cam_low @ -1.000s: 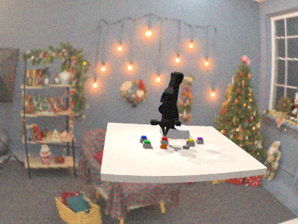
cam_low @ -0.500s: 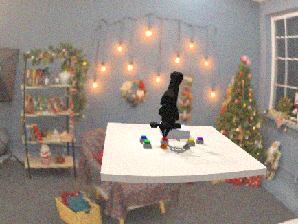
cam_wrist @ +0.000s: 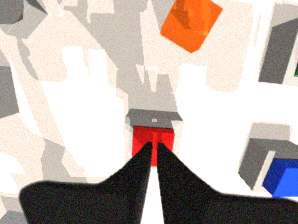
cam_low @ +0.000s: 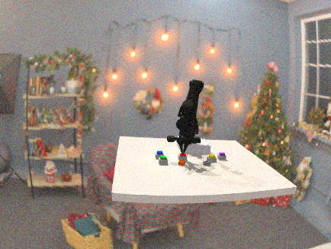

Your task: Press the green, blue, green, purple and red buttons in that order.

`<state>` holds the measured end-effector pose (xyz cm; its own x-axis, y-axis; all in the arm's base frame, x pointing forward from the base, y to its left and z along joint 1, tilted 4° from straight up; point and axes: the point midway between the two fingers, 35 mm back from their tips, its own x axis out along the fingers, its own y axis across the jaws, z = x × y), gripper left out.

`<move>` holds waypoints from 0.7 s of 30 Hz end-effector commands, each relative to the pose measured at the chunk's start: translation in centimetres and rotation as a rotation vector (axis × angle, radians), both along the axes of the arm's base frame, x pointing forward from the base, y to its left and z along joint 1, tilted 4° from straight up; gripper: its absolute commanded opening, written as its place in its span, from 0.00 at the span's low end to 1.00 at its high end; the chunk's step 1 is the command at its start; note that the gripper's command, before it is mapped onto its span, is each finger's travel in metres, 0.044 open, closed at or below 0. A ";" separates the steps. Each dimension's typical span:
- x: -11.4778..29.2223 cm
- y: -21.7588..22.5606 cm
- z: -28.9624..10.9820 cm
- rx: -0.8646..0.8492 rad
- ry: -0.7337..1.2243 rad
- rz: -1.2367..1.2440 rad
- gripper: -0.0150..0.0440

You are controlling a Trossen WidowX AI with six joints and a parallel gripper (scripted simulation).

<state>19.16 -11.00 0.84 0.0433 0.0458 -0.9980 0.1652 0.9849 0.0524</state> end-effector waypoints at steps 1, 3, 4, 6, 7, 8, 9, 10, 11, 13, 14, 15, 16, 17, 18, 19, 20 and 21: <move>-0.1 0.0 1.0 0.003 0.002 -0.002 0.29; -0.3 0.0 2.9 0.007 0.005 -0.004 0.29; -0.3 0.0 3.1 0.007 0.005 -0.005 0.29; -0.3 0.0 3.1 0.007 0.005 -0.005 0.29; -0.2 0.1 3.2 0.007 0.005 -0.004 0.33; 0.0 0.2 3.3 0.007 0.005 -0.003 0.38; 0.4 0.5 3.4 0.007 0.005 -0.001 0.42; 0.9 0.9 3.6 0.007 0.004 0.002 0.47; 1.6 1.5 3.9 0.007 0.003 0.006 0.51; 3.1 3.1 4.6 0.007 0.000 0.016 0.60; 3.9 4.1 5.0 0.008 -0.001 0.021 0.64; 4.7 5.1 5.4 0.009 -0.003 0.027 0.69; 5.4 6.2 5.8 0.010 -0.004 0.032 0.73; 6.0 7.3 6.2 0.011 -0.006 0.037 0.78; 6.6 8.4 6.6 0.013 -0.007 0.043 0.82; 7.1 9.7 7.0 0.014 -0.009 0.048 0.87; 7.5 10.9 7.4 0.016 -0.010 0.054 0.91; 7.9 12.2 7.8 0.019 -0.011 0.059 0.93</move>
<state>26.01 -1.83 7.64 0.0492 0.0588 -0.9971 0.1182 0.9909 0.0643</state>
